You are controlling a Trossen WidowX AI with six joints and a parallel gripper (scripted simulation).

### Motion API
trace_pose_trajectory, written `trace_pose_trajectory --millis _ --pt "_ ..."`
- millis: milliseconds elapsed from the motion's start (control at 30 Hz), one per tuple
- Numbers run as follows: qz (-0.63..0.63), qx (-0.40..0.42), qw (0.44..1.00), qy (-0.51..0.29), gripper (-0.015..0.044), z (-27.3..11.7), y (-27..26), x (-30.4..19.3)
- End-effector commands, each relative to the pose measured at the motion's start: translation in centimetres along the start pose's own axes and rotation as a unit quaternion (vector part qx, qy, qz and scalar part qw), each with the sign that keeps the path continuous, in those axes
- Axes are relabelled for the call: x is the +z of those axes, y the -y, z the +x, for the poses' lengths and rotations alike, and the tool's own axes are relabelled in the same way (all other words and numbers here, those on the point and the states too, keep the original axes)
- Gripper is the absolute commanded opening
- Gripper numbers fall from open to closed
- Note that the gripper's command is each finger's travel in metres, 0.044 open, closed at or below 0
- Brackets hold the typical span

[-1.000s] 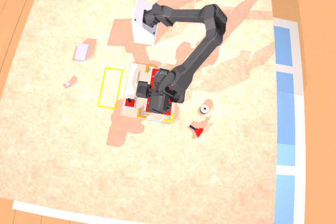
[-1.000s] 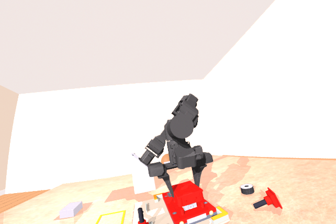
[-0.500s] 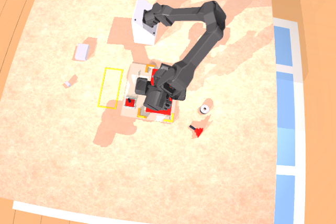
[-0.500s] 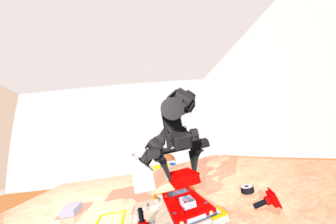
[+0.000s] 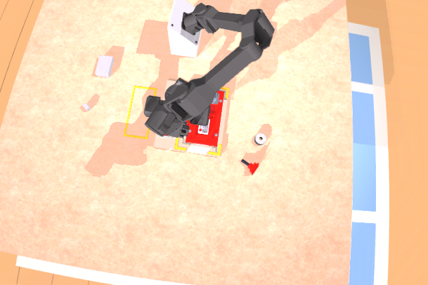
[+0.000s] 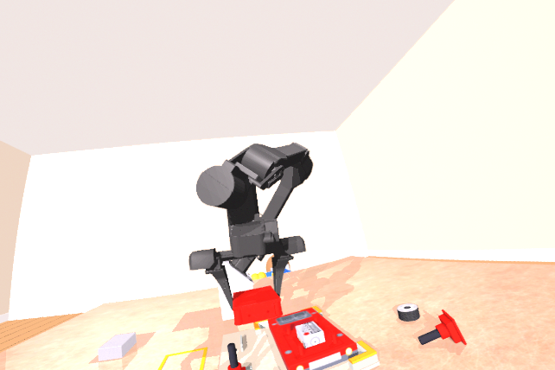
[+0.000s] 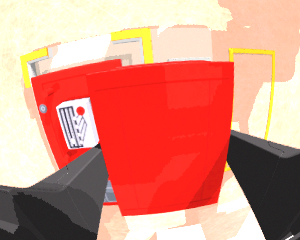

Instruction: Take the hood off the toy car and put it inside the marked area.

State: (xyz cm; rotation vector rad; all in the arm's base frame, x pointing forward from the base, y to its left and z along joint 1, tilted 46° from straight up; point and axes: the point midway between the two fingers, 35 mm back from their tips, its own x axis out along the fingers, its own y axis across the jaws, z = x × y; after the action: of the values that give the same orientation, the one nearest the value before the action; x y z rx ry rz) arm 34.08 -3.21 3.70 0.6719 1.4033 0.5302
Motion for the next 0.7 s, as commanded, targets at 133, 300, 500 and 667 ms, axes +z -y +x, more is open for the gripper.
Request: trace_pose_trajectory --millis 133,300,500,667 --pt "-0.004 -0.007 1.0 0.002 0.0 -0.4 5.5 -0.3" --pt "-0.005 -0.006 1.0 0.002 0.0 -0.4 8.9 -1.1" --pt "-0.008 -0.002 1.0 0.002 0.0 -0.4 12.8 -2.5" --pt "-0.01 0.001 1.0 0.002 0.0 -0.2 15.0 -3.6"
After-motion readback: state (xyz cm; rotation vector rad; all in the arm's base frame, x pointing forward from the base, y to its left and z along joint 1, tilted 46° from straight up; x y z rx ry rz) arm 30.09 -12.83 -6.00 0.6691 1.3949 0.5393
